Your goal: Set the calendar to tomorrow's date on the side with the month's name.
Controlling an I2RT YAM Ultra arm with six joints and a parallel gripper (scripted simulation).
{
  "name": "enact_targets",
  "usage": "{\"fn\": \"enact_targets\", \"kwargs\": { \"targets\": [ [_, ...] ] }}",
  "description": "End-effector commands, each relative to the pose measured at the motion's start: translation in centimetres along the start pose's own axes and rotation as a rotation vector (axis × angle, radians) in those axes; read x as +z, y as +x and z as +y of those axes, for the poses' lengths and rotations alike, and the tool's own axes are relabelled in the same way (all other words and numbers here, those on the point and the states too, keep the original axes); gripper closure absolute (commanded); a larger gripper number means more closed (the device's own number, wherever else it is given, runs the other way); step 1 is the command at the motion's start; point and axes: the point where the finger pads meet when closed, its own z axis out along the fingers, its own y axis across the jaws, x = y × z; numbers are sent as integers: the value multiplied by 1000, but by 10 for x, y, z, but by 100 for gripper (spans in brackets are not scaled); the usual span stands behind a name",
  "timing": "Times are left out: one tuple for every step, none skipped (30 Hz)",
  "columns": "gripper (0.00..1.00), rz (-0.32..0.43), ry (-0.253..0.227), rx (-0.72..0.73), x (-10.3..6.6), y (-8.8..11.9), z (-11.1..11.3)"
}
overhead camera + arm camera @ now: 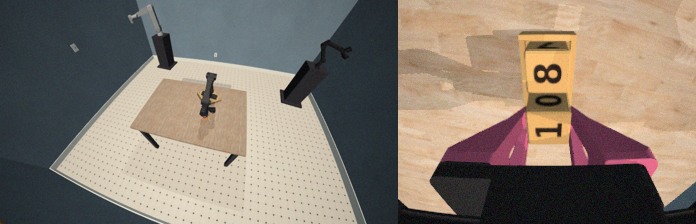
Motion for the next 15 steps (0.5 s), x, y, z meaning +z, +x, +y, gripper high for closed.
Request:
{"fn": "enact_targets", "kwargs": {
  "targets": [
    [74, -7, -2, -2, 5, -4, 2],
    [74, -8, -9, -2, 8, -4, 3],
    [74, -8, -8, -3, 9, -4, 2],
    [74, -7, -3, -4, 8, -4, 0],
    [74, -8, -7, -4, 10, -4, 1],
    [74, -8, -6, -4, 10, -5, 3],
    [74, -8, -7, -5, 9, -5, 3],
    [74, -8, -5, -5, 8, -4, 0],
    [74, -7, -2, -3, 10, -3, -1],
    [74, -7, -3, -1, 11, -3, 0],
    [74, -9, -14, 0, 12, -3, 4],
    [74, -9, -16, 0, 12, -4, 5],
    [74, -9, -16, 0, 12, -4, 5],
    [74, -9, -16, 0, 12, -4, 5],
    [74, -4, 12, -2, 4, -2, -6]
  ]
}}
